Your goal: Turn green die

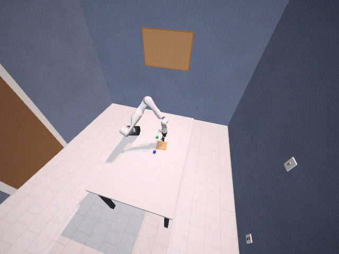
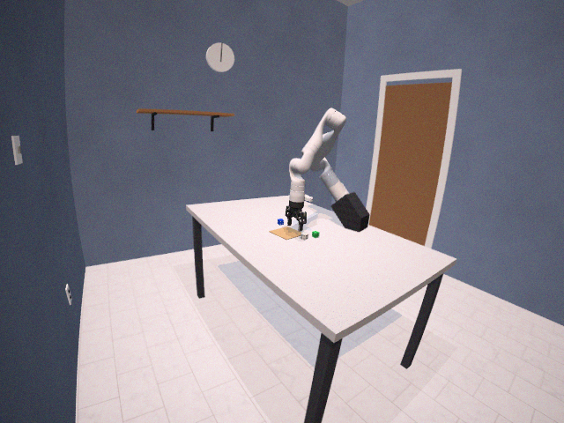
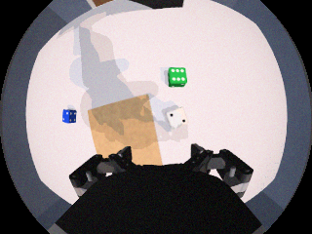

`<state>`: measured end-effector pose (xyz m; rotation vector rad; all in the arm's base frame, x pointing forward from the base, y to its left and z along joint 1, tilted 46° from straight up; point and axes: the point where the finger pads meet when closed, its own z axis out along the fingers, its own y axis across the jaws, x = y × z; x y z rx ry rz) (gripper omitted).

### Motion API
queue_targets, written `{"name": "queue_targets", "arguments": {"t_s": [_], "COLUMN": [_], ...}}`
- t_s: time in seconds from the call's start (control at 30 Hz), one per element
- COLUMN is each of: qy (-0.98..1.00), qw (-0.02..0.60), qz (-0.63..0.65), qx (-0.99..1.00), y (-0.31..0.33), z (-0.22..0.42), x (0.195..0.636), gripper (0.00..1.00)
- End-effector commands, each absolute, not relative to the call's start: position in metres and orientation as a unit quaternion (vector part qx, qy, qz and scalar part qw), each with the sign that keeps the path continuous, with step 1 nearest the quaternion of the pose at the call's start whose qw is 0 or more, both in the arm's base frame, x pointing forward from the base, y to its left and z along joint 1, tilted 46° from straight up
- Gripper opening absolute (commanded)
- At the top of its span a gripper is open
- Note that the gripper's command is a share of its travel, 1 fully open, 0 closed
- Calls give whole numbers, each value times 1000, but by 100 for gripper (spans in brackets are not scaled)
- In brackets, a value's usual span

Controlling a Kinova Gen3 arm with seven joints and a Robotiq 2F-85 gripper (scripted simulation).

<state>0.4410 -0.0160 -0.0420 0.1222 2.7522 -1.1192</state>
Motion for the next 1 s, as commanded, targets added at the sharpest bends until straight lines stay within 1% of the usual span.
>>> {"name": "queue_targets", "arguments": {"t_s": [0.0,0.27,0.97], "qy": [921,921,921], "qw": [84,84,84], "qz": [-378,-378,-378], "qx": [35,35,35], "y": [-3,9,9], "z": [-55,-66,-67], "x": [444,447,447], "gripper": [100,100,100]}}
